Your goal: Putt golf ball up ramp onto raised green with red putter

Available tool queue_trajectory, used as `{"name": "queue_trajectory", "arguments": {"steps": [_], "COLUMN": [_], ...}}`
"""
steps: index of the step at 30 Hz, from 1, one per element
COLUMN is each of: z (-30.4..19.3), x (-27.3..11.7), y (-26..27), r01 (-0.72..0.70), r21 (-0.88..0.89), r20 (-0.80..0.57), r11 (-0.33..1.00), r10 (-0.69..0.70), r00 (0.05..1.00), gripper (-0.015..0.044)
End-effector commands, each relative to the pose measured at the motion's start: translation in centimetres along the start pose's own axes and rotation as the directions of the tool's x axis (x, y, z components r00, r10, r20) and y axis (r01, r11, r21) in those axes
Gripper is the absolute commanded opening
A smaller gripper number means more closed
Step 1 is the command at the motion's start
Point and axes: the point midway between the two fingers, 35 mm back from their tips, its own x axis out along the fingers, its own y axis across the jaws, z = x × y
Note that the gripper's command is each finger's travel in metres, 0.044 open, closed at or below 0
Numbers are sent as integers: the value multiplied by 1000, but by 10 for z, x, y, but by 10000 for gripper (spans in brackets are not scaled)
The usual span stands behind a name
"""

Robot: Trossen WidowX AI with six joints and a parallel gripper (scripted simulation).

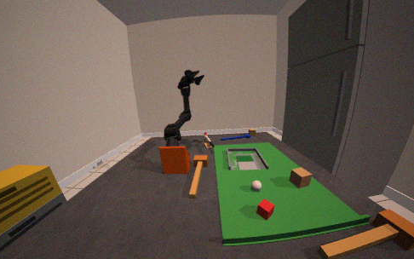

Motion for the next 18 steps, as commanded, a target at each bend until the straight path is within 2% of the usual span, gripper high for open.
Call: {"name": "queue_trajectory", "arguments": {"steps": [1, 2, 10, 12, 18], "z": [0, 0, -26, -43, -102], "x": [0, 2, 40, 52, 90], "y": [-1, -5, -52, -65, -80], "r01": [-4, -18, -260, -268, -483], "r21": [-3, -11, -137, -124, -186], "r20": [-4, -16, -224, -270, -452], "r11": [1000, 1000, 956, 955, 856], "r10": [4, 18, 226, 227, 362], "r00": [1000, 1000, 948, 936, 816], "gripper": [426, 440, 440, 440, 440]}}
